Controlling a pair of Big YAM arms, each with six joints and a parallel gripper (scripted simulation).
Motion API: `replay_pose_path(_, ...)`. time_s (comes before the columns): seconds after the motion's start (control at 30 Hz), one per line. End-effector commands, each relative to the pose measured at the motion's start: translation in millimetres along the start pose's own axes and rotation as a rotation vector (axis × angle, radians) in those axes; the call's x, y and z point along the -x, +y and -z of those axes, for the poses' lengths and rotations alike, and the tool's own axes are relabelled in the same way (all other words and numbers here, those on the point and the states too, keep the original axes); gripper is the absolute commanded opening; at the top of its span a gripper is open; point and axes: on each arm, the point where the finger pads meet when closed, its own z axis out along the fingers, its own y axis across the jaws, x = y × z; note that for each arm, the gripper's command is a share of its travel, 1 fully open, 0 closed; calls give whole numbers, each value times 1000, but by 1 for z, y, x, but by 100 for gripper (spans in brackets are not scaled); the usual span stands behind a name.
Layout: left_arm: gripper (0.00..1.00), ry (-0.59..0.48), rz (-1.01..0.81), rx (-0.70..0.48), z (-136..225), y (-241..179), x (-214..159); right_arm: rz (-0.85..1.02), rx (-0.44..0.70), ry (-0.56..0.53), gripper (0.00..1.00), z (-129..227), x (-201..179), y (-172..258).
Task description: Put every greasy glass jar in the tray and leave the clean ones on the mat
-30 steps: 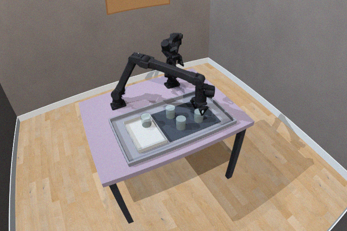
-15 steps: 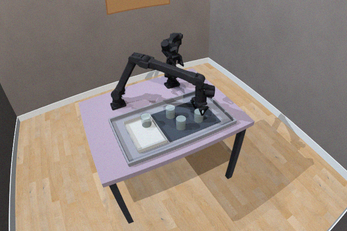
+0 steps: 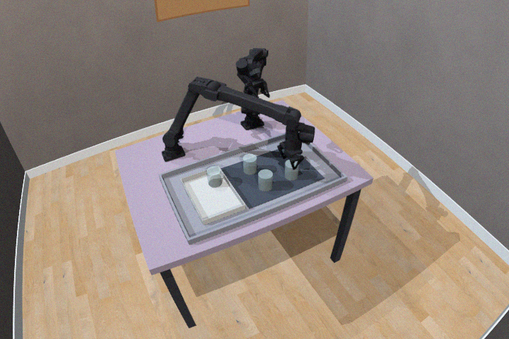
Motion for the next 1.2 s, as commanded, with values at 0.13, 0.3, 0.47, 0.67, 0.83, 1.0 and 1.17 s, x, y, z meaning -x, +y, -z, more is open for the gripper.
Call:
replay_pose_path(0.13,60,-22,29,-9,5,-2,14,-9,-47,-52,93,43,16,-15)
replay_pose_path(0.3,60,-22,29,-9,5,-2,14,-9,-49,-54,93,44,16,-16)
replay_pose_path(0.47,60,-22,29,-9,5,-2,14,-9,-50,-55,93,44,16,-16)
replay_pose_path(0.67,60,-22,29,-9,5,-2,14,-9,-28,-32,93,-4,22,-21)
replay_pose_path(0.83,60,-22,29,-9,5,-2,14,-9,-27,-32,93,-12,13,-12)
replay_pose_path(1.0,60,-22,29,-9,5,-2,14,-9,-25,-30,93,-13,6,-6)
replay_pose_path(1.17,60,-22,29,-9,5,-2,14,-9,-31,-36,89,-9,21,-20)
